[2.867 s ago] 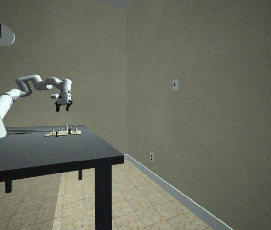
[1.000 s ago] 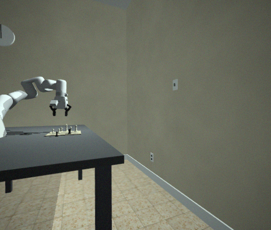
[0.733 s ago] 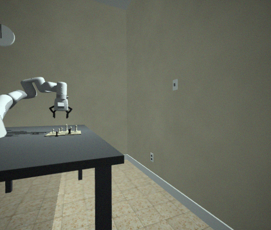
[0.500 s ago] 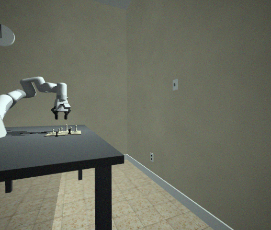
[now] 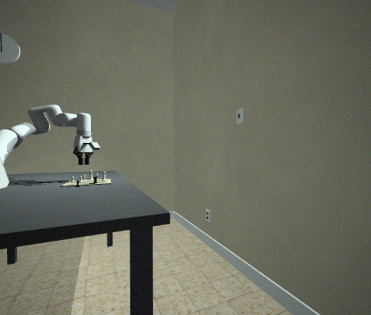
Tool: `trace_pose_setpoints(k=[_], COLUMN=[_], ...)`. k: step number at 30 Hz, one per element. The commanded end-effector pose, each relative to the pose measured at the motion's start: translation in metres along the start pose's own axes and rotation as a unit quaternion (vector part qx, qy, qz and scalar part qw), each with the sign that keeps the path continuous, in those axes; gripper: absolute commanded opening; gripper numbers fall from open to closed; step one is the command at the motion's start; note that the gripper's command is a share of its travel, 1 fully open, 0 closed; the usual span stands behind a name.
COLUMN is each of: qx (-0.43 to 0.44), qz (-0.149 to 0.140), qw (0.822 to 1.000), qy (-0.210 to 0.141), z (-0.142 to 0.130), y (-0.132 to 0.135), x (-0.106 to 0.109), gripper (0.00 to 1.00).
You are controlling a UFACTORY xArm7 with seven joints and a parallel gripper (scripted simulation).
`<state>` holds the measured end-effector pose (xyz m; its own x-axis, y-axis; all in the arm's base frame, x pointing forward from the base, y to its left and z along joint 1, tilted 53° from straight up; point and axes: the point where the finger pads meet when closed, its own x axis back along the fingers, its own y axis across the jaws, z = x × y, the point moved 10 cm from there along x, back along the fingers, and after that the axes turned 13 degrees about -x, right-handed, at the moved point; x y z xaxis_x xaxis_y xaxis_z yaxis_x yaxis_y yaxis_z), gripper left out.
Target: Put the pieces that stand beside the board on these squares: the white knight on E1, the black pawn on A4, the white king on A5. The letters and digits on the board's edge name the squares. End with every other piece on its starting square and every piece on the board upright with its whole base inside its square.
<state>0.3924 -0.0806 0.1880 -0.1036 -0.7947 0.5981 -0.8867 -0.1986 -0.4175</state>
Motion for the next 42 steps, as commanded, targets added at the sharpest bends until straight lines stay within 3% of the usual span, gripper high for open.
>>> trace_pose_setpoints(k=[1,25,42], qx=[0.0,0.0,0.0], qz=[0.002,0.002,0.001], qw=[1.0,1.0,1.0], qy=[0.002,0.002,0.002], z=[0.001,0.001,0.001], y=[0.0,0.0,0.0], x=[0.002,0.001,-0.012], gripper=[0.39,0.39,0.39])
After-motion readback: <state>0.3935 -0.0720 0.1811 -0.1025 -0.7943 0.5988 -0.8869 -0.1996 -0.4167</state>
